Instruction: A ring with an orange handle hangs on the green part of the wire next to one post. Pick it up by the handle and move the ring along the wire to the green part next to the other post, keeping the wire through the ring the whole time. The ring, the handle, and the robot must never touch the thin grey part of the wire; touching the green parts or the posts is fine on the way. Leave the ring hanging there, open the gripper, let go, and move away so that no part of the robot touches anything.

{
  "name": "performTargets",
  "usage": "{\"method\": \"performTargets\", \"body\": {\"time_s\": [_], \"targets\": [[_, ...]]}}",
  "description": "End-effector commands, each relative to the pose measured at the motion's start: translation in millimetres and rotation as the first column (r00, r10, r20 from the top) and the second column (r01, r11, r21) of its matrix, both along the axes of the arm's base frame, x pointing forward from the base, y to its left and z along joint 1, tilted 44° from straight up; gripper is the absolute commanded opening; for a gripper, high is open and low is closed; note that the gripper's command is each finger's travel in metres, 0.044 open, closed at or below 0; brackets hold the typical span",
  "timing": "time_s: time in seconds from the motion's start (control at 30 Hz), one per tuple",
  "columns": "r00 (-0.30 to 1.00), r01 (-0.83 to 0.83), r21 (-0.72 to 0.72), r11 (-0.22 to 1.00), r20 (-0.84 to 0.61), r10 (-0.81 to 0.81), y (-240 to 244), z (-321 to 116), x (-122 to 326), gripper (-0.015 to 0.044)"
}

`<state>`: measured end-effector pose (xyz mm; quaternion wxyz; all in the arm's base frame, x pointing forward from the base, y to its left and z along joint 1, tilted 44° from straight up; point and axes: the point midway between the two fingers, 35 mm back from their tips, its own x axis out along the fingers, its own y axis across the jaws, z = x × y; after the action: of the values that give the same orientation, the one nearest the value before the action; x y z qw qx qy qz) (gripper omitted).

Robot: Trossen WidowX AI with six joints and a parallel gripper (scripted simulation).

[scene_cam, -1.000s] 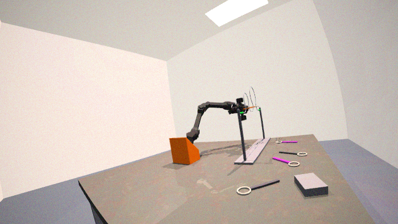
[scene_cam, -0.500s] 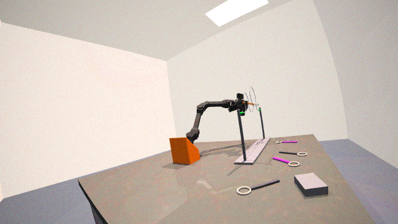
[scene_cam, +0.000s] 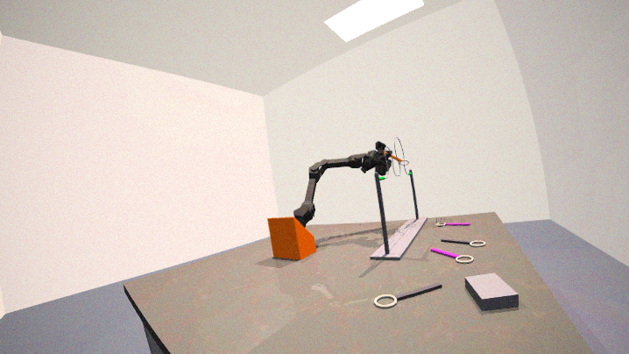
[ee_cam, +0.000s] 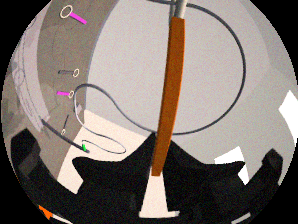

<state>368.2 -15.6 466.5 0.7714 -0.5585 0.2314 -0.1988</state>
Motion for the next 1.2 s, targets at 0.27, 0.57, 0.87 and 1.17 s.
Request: {"method": "performTargets", "body": {"time_s": [0.27,0.57,0.87,1.17], "targets": [[1.000,-0.017,-0.042,0.999,-0.004,0.017,-3.6,17.1,0.3,-0.0150],[1.000,-0.017,0.027,0.999,0.008,0.017,-3.7,18.4,0.3,-0.0150],[1.000,-0.019,0.127,0.992,0.026,0.016,-2.9,16.3,0.5,-0.0150],[0.999,-0.023,0.235,0.972,0.045,0.013,-1.4,13.3,0.8,-0.0150]]}}
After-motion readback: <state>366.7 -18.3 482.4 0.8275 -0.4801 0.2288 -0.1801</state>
